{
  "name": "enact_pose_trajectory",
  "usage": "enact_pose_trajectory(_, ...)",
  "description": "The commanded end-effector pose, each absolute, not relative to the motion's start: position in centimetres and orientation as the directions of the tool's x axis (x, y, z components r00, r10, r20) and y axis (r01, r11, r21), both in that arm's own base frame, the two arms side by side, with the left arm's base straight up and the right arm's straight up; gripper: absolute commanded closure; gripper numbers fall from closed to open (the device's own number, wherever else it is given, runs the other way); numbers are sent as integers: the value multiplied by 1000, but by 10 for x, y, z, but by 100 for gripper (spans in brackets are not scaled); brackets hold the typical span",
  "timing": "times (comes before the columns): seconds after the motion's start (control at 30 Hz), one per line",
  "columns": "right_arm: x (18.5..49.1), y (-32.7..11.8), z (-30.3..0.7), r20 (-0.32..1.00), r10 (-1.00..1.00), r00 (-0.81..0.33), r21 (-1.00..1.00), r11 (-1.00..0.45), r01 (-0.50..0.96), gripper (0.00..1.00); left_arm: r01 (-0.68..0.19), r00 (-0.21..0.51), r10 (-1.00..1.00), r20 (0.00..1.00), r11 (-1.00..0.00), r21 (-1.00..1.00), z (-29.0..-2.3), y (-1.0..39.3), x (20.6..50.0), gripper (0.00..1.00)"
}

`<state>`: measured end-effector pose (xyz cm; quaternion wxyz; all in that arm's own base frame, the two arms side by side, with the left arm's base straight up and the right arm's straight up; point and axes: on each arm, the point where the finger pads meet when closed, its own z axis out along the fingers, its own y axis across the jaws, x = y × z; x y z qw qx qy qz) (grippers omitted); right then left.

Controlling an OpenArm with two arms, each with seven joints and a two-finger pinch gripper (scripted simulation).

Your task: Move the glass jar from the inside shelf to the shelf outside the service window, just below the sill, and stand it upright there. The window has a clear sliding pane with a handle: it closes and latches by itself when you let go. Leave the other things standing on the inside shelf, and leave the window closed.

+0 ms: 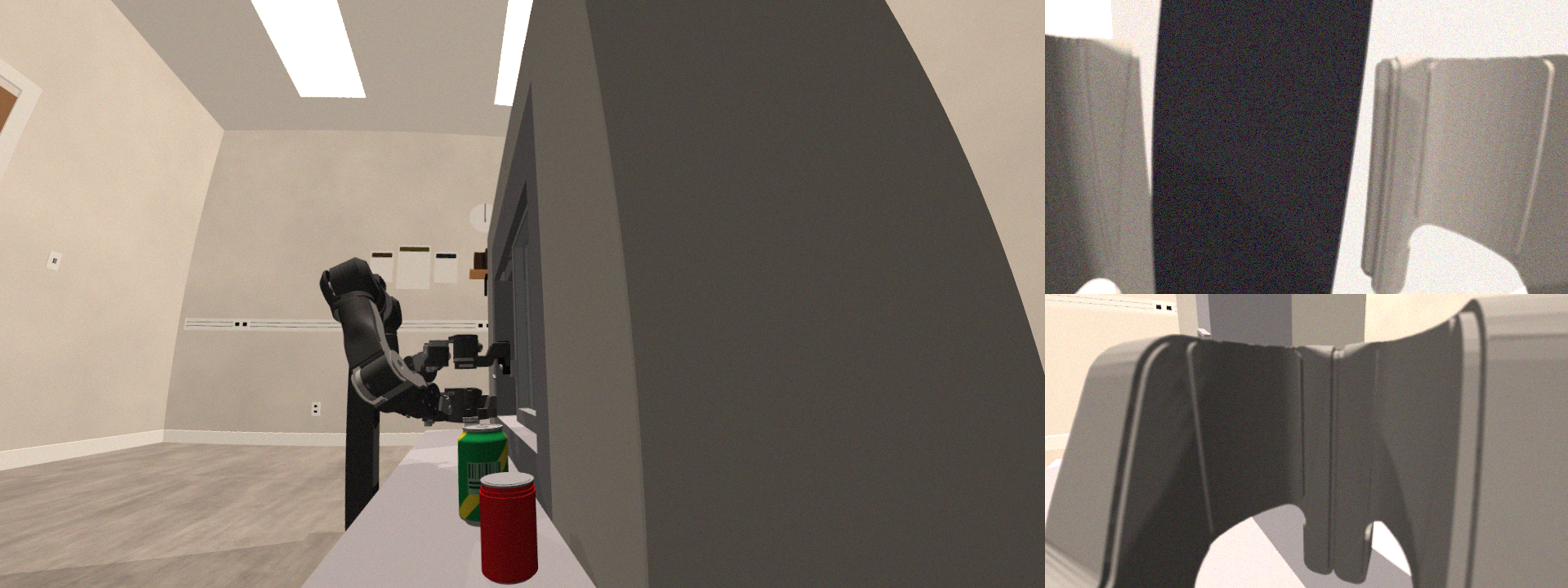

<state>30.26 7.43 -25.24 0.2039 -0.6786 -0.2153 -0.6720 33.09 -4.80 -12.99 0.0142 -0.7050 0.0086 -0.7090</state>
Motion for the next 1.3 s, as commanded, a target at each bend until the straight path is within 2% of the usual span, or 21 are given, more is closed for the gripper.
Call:
enact_pose_trajectory(0.0,303,75,-250,1000,17,0,14,-822,569,100,-6,-7,-23,1000,-1000,-23,-129,-51,331,70)
enact_pose_trajectory(0.9,303,76,-250,1000,15,0,13,-820,572,100,-19,-4,-15,1000,-1000,-16,-129,-55,331,70)
enact_pose_trajectory(0.93,305,74,-251,1000,18,0,15,-824,567,100,7,-8,-29,1000,-1000,-29,-129,-48,331,70)
enact_pose_trajectory(1.27,325,75,-250,1000,16,0,13,-821,571,100,-11,-5,-19,1000,-1000,-19,-129,-53,331,70)
